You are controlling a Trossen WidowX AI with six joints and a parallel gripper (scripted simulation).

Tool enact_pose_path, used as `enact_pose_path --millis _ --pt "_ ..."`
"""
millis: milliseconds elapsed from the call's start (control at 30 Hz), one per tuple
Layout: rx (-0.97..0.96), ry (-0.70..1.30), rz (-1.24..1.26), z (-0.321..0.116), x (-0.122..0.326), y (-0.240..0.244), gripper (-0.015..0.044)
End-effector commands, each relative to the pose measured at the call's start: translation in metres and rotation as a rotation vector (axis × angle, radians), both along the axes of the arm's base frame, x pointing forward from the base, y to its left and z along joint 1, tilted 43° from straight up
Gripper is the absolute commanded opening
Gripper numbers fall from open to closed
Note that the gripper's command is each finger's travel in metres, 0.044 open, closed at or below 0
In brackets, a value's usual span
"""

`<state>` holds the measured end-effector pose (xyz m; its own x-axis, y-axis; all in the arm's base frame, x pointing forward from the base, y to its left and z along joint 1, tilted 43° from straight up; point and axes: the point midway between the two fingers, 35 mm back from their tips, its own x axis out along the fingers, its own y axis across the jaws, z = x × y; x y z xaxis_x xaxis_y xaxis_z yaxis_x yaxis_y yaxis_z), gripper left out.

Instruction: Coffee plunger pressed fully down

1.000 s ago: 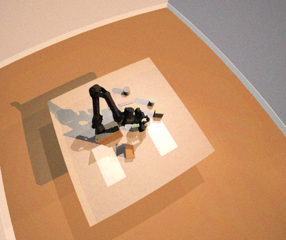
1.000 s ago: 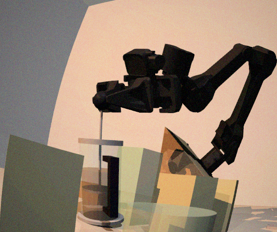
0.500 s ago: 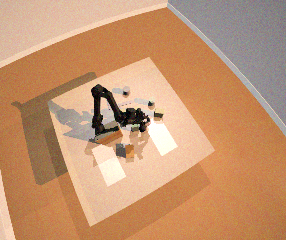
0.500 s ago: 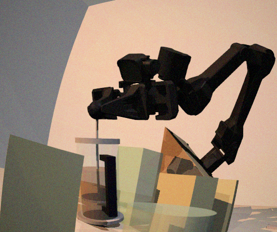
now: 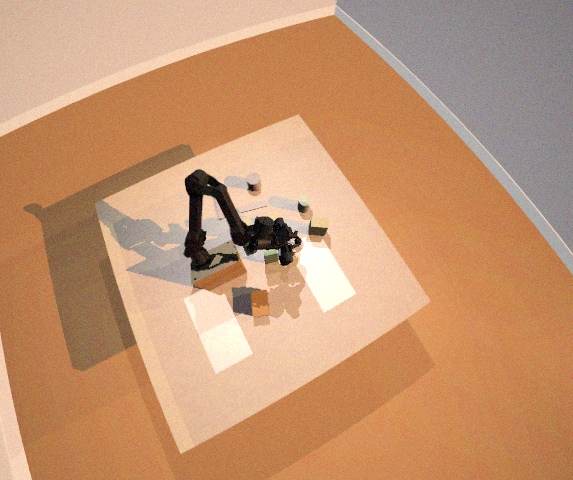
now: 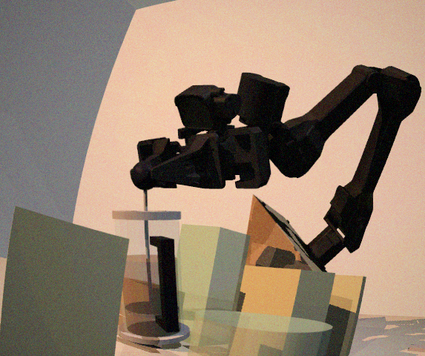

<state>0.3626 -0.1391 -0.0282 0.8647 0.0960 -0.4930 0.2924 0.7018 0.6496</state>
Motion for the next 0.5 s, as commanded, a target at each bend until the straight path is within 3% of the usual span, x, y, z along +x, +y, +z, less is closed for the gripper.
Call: enact_pose_path --millis 0,467 --pt "0.02 0.017 0.014 -0.0055 0.0002 0.0054 0.0126" --pt "0.02 0.017 0.014 -0.0061 0.0037 0.0036 0.0126"
